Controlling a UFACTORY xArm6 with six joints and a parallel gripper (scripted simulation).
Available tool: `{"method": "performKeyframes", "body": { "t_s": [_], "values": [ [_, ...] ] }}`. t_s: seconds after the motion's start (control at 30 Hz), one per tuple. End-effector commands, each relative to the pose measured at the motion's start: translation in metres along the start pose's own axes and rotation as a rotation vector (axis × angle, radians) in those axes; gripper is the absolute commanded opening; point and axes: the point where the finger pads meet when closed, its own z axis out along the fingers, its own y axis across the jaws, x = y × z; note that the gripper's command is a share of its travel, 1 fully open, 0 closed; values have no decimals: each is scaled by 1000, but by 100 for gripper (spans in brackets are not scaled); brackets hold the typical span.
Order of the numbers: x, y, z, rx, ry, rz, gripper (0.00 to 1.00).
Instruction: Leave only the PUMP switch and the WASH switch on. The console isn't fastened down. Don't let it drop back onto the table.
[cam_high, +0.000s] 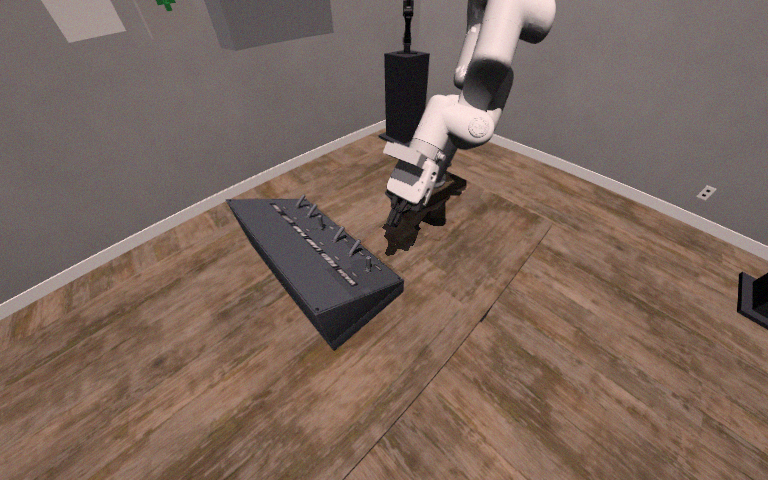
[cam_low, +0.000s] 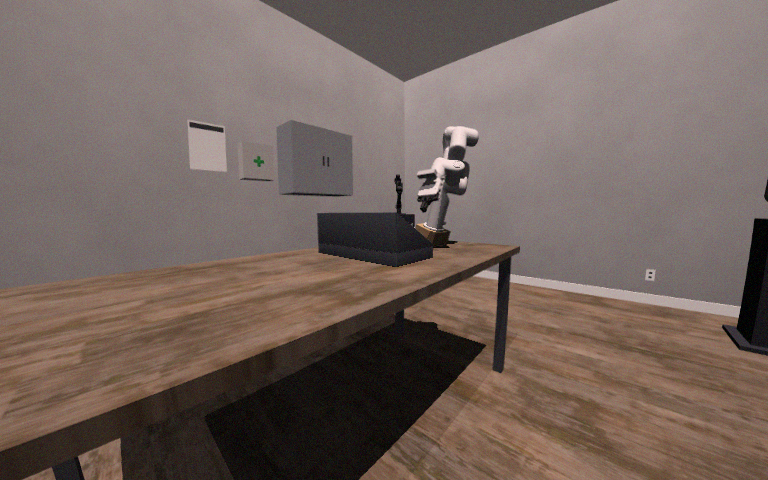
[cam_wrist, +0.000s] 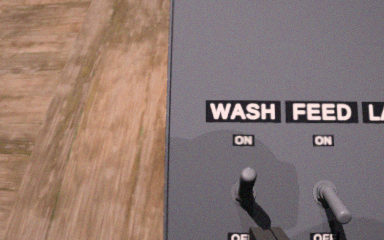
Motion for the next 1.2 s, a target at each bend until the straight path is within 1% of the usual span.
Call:
{"method": "performKeyframes", "body": {
  "t_s": [0.0,0.43,0.47,1.17],
  "values": [
    [3,-1,-13,-53,-162,0,0],
    [3,-2,-18,-53,-162,0,0],
    [3,-2,-18,-53,-162,0,100],
    [3,-2,-18,-53,-162,0,100]
  ]
}}
